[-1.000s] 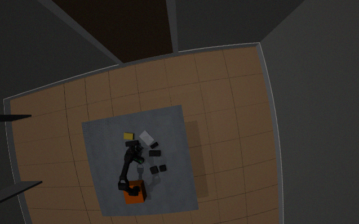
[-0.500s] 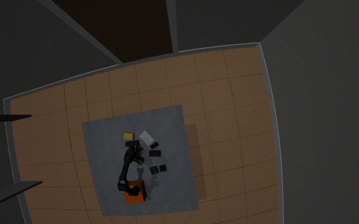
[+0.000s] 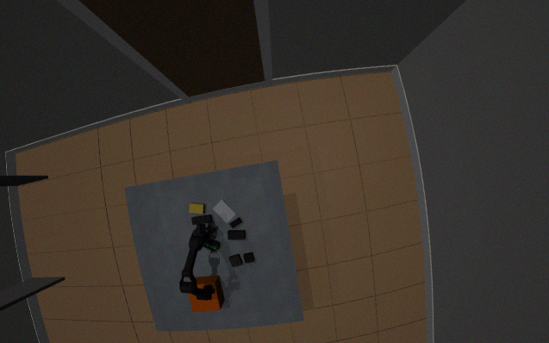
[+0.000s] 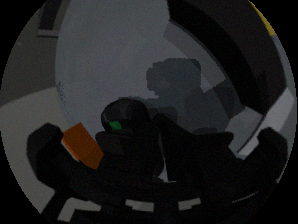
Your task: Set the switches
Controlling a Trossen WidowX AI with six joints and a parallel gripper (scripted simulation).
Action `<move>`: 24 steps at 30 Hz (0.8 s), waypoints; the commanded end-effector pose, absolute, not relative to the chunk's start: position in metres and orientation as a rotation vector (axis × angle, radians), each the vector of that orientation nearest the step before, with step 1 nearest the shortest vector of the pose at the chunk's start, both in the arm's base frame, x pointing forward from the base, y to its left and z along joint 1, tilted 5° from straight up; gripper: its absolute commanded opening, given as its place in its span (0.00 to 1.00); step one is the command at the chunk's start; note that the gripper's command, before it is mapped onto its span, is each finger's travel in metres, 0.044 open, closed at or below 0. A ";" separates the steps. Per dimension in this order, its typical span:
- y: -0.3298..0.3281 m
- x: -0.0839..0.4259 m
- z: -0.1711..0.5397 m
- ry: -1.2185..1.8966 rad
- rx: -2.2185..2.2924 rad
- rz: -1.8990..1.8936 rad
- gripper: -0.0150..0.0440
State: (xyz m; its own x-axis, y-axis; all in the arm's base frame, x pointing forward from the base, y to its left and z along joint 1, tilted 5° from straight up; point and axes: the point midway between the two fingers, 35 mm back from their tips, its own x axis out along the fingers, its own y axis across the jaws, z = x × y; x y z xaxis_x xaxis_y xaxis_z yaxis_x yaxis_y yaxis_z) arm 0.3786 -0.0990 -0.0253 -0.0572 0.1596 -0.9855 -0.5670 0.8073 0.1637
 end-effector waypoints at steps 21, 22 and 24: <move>-0.135 0.398 0.030 1.539 -0.329 0.625 0.25; -0.135 0.398 0.030 1.539 -0.329 0.625 0.25; -0.135 0.398 0.030 1.539 -0.329 0.625 0.25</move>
